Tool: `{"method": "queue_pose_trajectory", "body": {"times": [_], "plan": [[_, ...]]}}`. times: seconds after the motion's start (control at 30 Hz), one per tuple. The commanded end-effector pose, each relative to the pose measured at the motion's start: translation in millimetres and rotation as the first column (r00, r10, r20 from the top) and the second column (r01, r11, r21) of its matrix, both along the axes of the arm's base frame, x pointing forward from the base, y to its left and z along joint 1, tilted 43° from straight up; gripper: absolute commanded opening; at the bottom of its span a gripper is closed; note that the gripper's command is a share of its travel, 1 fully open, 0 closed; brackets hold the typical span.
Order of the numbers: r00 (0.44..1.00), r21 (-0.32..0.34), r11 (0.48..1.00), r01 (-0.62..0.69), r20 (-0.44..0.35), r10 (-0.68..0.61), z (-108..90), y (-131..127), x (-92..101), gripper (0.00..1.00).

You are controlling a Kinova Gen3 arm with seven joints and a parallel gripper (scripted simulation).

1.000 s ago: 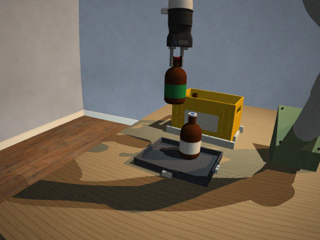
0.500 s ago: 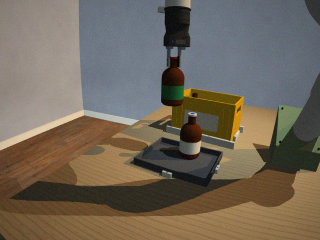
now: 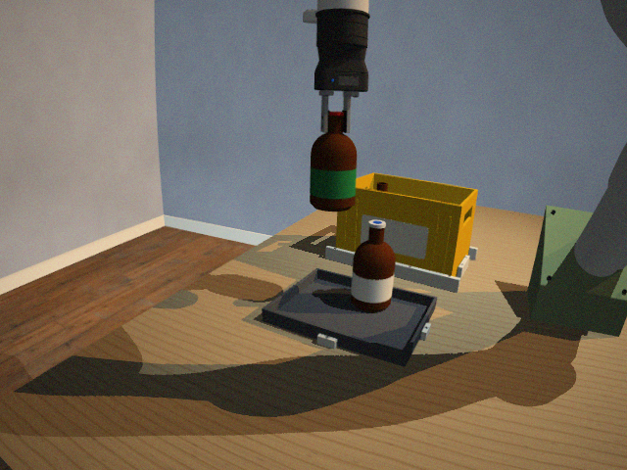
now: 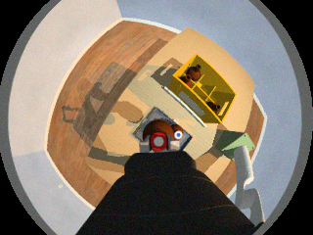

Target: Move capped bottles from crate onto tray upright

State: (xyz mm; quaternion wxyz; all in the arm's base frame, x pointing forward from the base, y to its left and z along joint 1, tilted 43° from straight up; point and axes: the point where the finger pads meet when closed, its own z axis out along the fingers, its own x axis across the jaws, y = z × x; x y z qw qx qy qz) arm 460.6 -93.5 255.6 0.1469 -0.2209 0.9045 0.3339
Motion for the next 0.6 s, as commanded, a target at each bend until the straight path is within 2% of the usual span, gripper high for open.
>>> {"method": "queue_pose_trajectory", "body": {"times": [0.0, 0.2, 0.57], "plan": [[1.0, -0.006, 1.0, -0.002, 0.006, 0.002, 5.0, 3.0, 1.0, 0.0], [1.0, -0.007, 1.0, -0.003, 0.006, 0.003, 9.9, 8.0, 1.9, 0.0], [1.0, -0.006, 1.0, -0.002, 0.006, 0.002, -6.6, 23.2, 4.5, 0.0]]}}
